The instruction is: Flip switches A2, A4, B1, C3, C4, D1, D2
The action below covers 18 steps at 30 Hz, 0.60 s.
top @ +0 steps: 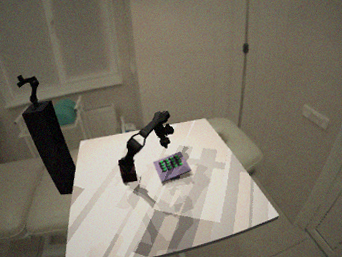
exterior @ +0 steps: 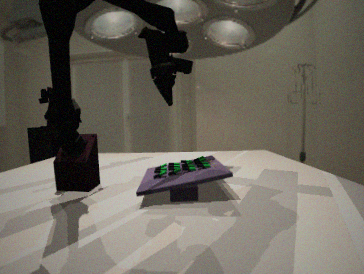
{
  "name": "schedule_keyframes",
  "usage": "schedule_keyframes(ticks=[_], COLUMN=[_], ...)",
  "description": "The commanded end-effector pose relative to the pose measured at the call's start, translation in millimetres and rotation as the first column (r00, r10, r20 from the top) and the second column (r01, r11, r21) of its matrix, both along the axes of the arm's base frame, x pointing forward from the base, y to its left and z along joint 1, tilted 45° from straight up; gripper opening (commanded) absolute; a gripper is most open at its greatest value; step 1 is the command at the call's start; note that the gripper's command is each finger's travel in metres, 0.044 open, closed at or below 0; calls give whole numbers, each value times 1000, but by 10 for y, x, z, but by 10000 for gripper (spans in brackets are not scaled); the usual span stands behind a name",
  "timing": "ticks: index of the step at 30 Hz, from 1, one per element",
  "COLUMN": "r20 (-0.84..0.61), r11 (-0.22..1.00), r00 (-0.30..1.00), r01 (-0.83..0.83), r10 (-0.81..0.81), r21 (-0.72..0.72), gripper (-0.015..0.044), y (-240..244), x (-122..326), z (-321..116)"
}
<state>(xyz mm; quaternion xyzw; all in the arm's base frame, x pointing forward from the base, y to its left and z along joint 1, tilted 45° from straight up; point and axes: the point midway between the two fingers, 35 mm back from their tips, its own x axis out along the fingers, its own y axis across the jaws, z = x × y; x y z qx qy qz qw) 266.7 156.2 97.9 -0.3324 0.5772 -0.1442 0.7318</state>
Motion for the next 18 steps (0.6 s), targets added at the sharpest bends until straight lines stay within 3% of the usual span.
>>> schedule_keyframes(ticks=[1,8,15,18], r20=[0,0,0,-11], r11=[1000,998,998,997], r00=[1000,1000,1000,999], r01=[0,22,23,35], r10=[0,-22,-23,-36], r21=[-1,-55,-58,-62], gripper=[374,190,6,0], y=[-5,-408,-439,-590], x=[27,873,909,985], z=[-21,-779,-818,-985])
